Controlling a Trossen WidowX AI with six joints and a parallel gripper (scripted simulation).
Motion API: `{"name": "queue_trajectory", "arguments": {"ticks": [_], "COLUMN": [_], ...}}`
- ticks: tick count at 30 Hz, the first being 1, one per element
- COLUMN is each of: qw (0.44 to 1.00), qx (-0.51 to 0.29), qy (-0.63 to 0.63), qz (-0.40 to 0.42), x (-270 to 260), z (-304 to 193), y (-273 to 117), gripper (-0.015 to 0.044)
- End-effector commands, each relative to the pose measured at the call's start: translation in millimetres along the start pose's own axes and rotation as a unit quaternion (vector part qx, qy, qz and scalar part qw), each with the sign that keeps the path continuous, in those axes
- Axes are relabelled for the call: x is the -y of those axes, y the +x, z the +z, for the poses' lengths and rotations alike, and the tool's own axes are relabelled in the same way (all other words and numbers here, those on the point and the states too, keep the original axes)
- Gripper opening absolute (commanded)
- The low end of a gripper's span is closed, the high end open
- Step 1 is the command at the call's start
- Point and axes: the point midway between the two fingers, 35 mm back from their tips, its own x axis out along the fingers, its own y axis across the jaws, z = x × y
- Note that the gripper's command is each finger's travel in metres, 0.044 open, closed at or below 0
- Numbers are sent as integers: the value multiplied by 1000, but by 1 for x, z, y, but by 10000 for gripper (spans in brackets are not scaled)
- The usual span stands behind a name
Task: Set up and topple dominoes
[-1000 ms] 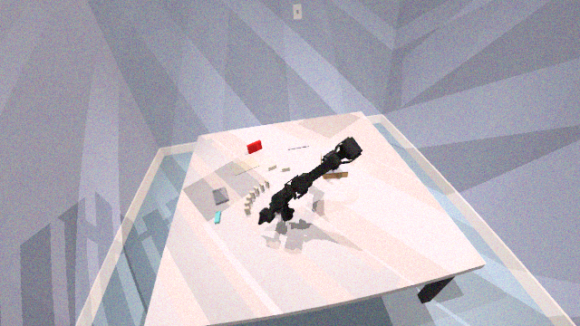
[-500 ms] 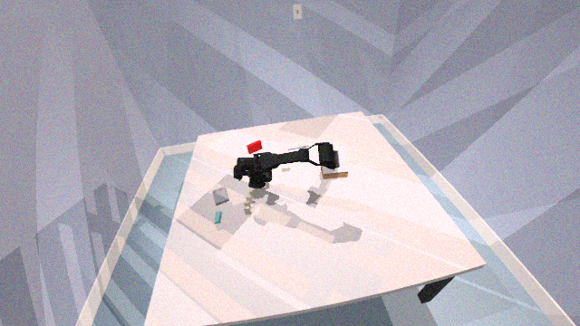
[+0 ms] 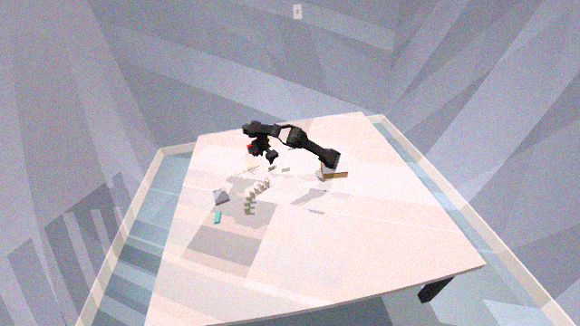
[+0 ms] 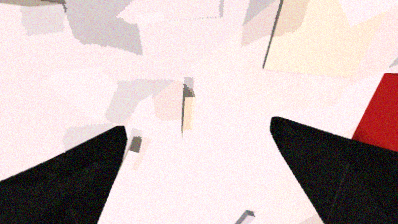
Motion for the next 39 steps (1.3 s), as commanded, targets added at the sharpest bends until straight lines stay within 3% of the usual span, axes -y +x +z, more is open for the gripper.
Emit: {"name": "queue_trajectory", "arguments": {"ticks": [1, 6, 13, 34, 39], "qw": [997, 997, 997, 997, 997], "qx": [13, 13, 14, 14, 14], "qy": [60, 60, 60, 60, 60], "qz": [36, 36, 37, 38, 38], "x": [2, 2, -3, -5, -5], "z": [-10, -10, -8, -8, -8], "y": [-2, 0, 62, 78, 78], "gripper": [440, 440, 440, 440, 309]}}
